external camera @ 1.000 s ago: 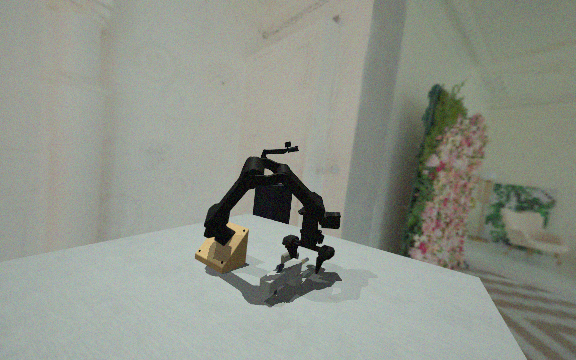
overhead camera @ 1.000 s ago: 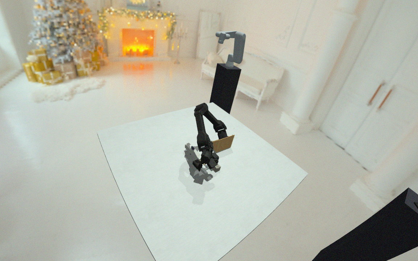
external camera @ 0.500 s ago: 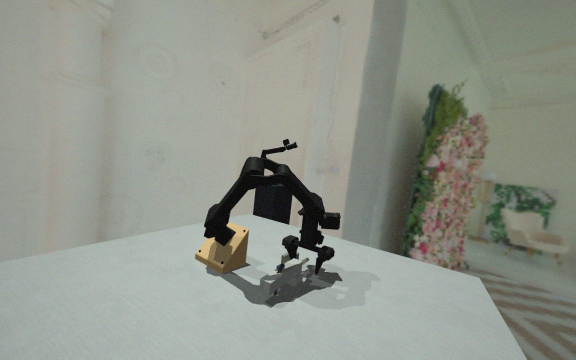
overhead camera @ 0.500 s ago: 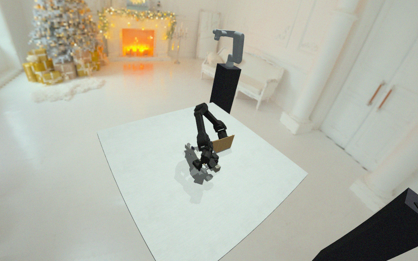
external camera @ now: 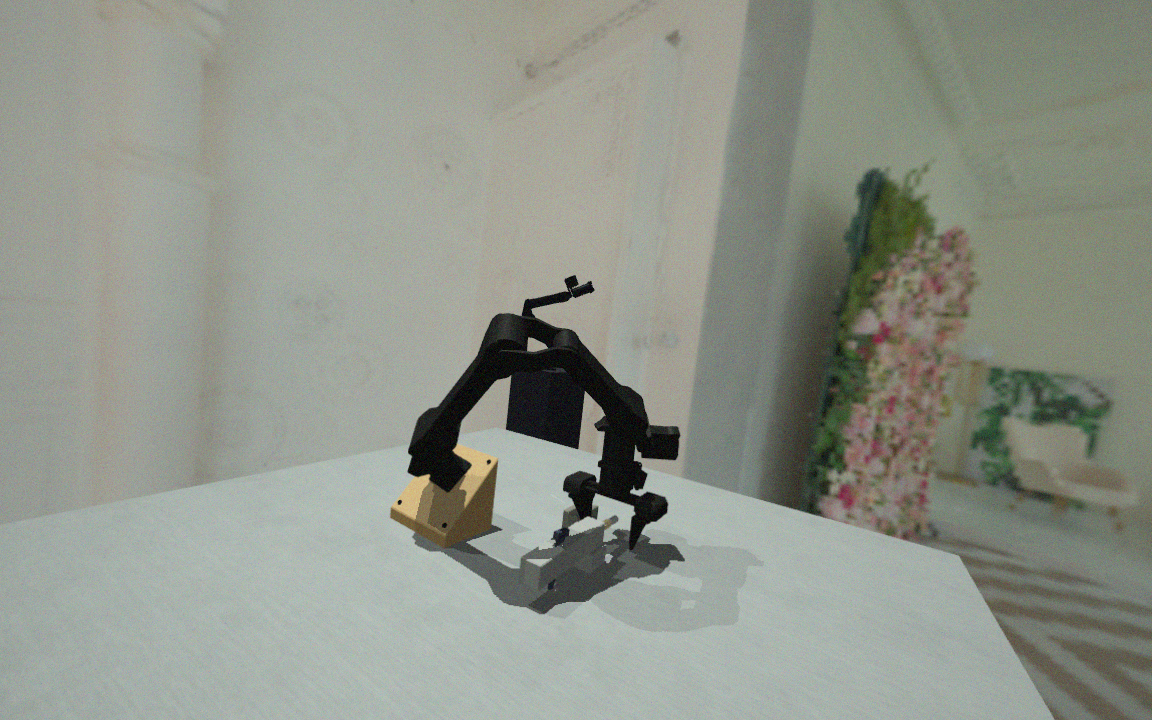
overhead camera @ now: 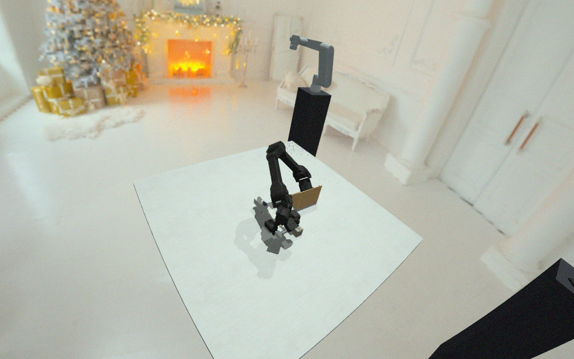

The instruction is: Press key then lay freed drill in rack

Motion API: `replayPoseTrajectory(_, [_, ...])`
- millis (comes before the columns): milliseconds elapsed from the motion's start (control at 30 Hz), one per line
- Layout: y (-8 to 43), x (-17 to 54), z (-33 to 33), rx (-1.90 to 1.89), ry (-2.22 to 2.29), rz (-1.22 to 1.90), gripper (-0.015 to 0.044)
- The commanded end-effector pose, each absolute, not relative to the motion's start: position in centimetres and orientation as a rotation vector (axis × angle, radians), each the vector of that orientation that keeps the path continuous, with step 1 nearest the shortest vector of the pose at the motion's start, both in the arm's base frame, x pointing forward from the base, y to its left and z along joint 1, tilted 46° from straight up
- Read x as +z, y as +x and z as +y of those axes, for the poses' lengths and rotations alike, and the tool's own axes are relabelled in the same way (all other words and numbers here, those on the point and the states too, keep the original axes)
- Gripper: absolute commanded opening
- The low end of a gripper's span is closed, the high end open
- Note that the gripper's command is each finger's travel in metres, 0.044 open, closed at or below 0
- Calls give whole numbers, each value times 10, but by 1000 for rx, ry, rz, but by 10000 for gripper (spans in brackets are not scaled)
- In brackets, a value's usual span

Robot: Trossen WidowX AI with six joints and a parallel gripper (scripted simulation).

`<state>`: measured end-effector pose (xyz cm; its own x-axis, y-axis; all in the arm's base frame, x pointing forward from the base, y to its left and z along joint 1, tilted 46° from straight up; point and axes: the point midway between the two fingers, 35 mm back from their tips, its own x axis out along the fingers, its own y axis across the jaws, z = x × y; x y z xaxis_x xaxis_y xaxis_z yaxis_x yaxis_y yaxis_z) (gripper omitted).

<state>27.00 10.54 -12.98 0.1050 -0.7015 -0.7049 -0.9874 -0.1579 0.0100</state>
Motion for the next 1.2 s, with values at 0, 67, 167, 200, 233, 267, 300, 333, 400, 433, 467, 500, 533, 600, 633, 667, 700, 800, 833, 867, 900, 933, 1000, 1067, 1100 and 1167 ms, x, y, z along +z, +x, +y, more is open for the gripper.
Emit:
replayPoseTrajectory(0, [268, -130, 103, 804, -1930, 1646, 440])
replayPoseTrajectory(67, [270, -130, 105, 801, -1918, 1642, 414])
replayPoseTrajectory(167, [270, -130, 105, 801, -1918, 1642, 335])
replayPoseTrajectory(200, [270, -130, 105, 801, -1918, 1642, 309])
replayPoseTrajectory(233, [270, -130, 105, 801, -1918, 1642, 282])
replayPoseTrajectory(267, [270, -130, 105, 801, -1918, 1642, 256])
replayPoseTrajectory(300, [270, -130, 105, 801, -1918, 1642, 230])
replayPoseTrajectory(333, [270, -130, 105, 801, -1918, 1642, 204])
replayPoseTrajectory(400, [270, -130, 105, 801, -1918, 1642, 151])
replayPoseTrajectory(433, [270, -130, 105, 801, -1918, 1642, 125])
replayPoseTrajectory(467, [270, -130, 105, 801, -1918, 1642, 99])
replayPoseTrajectory(500, [270, -130, 105, 801, -1918, 1642, 72])
replayPoseTrajectory(533, [270, -130, 105, 801, -1918, 1642, 46])
replayPoseTrajectory(600, [270, -130, 105, 801, -1918, 1642, 33])
replayPoseTrajectory(633, [270, -130, 105, 801, -1918, 1642, 26])
replayPoseTrajectory(667, [270, -130, 105, 801, -1918, 1642, 20])
replayPoseTrajectory(700, [270, -130, 105, 801, -1918, 1642, 13])
replayPoseTrajectory(800, [269, -130, 105, 801, -1920, 1643, 0])
replayPoseTrajectory(833, [269, -129, 106, 803, -1926, 1645, 0])
replayPoseTrajectory(867, [268, -129, 106, 804, -1929, 1646, 0])
replayPoseTrajectory(900, [268, -129, 106, 804, -1929, 1646, 0])
replayPoseTrajectory(933, [267, -128, 106, 804, -1929, 1646, 0])
replayPoseTrajectory(1000, [267, -128, 107, 804, -1929, 1646, 0])
replayPoseTrajectory(1067, [266, -128, 107, 804, -1929, 1646, 0])
replayPoseTrajectory(1100, [266, -128, 107, 804, -1929, 1646, 0])
replayPoseTrajectory(1167, [266, -127, 107, 804, -1929, 1646, 0])
